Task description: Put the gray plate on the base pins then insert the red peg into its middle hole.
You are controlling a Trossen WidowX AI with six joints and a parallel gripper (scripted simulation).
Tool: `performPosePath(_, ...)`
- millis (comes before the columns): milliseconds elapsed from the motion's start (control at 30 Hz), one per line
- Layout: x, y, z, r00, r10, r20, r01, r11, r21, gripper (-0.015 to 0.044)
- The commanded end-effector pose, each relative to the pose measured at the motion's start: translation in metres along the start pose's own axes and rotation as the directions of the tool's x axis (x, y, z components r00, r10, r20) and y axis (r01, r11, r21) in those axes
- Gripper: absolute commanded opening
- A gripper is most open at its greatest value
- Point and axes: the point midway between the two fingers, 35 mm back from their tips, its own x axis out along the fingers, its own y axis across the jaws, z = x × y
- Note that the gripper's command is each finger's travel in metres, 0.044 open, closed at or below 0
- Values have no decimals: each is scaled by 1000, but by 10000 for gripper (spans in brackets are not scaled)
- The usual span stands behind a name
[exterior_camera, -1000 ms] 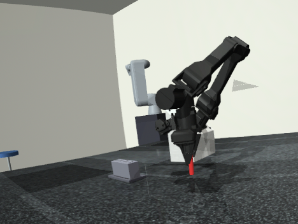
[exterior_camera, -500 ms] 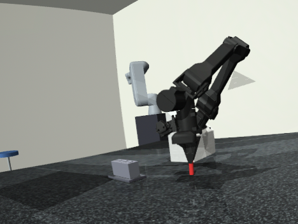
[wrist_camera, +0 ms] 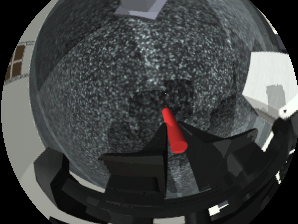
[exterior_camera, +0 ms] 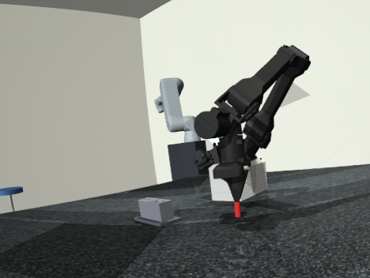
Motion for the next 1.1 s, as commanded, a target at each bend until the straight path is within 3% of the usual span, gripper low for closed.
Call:
performPosePath(0, -4, 1, 1, 1000, -1, 5, 1, 1000, 3, 0)
performPosePath(833, -80, 5, 10, 1000, -6, 13, 6, 1000, 4, 0)
performPosePath(1067, -71, 11, 23, 1000, -7, 15, 7, 1000, 7, 0)
